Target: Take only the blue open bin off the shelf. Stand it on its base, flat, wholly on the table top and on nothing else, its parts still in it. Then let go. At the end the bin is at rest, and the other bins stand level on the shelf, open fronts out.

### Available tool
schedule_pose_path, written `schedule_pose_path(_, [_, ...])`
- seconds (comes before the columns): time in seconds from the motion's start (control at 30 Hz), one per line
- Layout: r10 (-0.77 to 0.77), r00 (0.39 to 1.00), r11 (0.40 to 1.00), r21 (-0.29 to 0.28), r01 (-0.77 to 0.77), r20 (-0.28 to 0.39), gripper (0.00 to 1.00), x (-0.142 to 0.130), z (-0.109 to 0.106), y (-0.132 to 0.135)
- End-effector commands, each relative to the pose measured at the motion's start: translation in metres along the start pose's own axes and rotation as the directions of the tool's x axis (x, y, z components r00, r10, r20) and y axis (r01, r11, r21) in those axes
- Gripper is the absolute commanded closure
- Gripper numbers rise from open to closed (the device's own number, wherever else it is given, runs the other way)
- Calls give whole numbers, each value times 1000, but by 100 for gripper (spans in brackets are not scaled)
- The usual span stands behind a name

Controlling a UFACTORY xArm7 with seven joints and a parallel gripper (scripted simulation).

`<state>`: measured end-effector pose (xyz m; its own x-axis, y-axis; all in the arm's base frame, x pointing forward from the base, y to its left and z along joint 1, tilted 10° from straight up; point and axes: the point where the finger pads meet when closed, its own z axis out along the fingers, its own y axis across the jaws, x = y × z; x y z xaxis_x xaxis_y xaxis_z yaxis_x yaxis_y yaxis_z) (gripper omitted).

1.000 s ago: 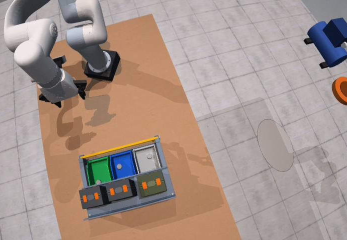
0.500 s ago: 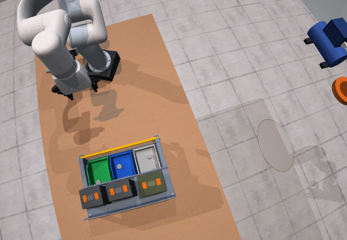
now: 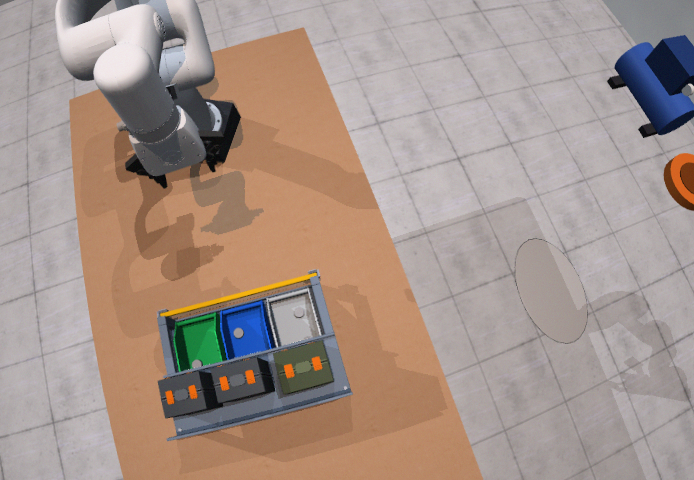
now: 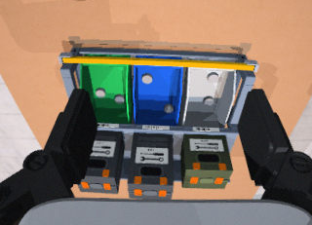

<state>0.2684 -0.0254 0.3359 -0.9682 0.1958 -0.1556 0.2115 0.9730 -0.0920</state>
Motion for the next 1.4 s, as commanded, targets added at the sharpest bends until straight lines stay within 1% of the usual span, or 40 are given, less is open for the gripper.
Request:
schedule_pose_path(0.0, [0,1000,1000,0,0,4,0,-1,-1,1])
schedule_pose_path(0.17, [0,1000,1000,0,0,4,0,-3,-1,-8])
schedule_pose_path(1.37, [0,1000,1000,0,0,4,0,-5,-1,-16])
